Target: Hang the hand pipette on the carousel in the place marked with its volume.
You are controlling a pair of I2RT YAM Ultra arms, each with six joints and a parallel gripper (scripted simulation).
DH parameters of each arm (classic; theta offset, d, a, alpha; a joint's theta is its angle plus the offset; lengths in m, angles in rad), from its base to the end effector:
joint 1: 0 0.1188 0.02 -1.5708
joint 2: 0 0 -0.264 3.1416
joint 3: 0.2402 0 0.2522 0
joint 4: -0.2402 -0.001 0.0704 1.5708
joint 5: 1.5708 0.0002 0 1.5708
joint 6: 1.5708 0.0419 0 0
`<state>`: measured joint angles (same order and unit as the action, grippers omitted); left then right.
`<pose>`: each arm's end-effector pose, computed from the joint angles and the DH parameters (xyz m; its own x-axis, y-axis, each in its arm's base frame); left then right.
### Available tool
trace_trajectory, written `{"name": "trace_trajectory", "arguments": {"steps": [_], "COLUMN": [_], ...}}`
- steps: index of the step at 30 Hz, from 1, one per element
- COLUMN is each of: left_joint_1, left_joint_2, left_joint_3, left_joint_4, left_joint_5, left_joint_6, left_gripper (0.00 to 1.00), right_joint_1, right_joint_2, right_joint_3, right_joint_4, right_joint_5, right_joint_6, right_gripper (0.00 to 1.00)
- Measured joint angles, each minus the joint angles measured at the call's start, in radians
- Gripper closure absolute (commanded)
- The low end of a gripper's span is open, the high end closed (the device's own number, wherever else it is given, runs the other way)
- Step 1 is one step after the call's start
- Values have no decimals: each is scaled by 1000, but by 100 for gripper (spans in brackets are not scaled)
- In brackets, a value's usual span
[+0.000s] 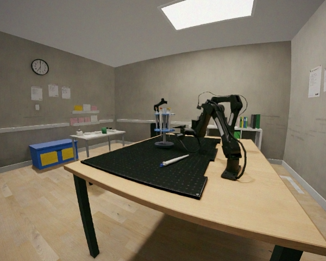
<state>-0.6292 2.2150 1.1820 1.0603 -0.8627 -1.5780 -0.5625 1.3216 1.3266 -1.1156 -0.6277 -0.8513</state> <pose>0.3857 -0.2402 0.1527 0.2310 -0.9726 0.0279 0.0237 -0.0231 -0.9995 0.2215 -0.1094 0.3423 -0.6582 -0.3047 -0.6884 -0.4310 0.9023 0.0127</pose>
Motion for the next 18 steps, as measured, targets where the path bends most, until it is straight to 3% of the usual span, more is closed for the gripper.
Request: {"name": "trace_trajectory", "arguments": {"steps": [13,14,18], "left_joint_1": [0,0,0], "left_joint_2": [0,0,0], "left_joint_3": [0,0,-1], "left_joint_4": [0,0,-6], "left_joint_5": [0,0,0], "left_joint_6": [0,0,4], "left_gripper": [51,100,100], "right_joint_1": [0,0,0], "right_joint_2": [0,0,0], "right_joint_3": [0,0,0], "right_joint_4": [0,0,0], "right_joint_5": [0,0,0], "right_joint_6": [0,0,0], "right_gripper": [0,0,0]}}
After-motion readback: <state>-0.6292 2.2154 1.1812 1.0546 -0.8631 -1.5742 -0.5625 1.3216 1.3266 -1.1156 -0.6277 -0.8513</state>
